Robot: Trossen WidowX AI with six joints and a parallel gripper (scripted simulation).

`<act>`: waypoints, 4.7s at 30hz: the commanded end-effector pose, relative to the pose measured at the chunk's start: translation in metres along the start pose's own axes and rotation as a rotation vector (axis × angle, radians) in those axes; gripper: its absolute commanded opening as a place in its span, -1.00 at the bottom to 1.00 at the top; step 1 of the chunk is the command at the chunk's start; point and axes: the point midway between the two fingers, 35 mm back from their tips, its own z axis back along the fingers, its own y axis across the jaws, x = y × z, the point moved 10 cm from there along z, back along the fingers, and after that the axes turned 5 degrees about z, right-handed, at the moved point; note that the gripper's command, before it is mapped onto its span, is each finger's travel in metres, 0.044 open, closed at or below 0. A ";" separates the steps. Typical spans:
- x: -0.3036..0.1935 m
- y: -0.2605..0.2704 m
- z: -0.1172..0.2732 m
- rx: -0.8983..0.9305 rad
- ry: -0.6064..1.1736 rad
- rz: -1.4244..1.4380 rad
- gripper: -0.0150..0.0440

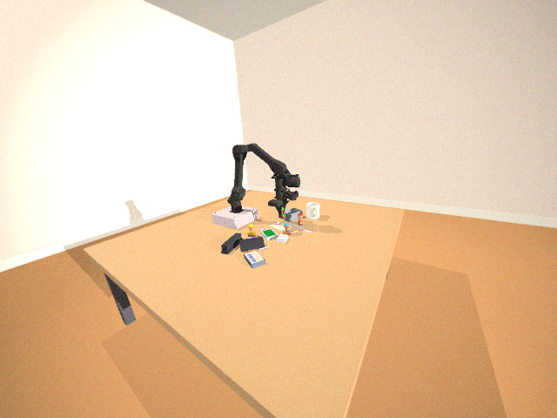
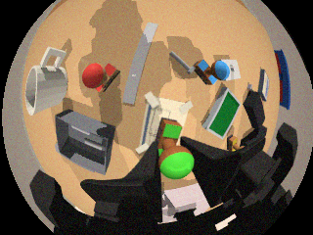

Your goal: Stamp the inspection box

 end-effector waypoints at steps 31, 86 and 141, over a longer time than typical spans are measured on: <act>-0.001 0.000 -0.024 -0.003 0.000 -0.003 -0.49; -0.004 0.001 -0.050 -0.005 -0.004 -0.003 -0.49; -0.004 0.001 -0.054 -0.005 -0.004 -0.003 -0.49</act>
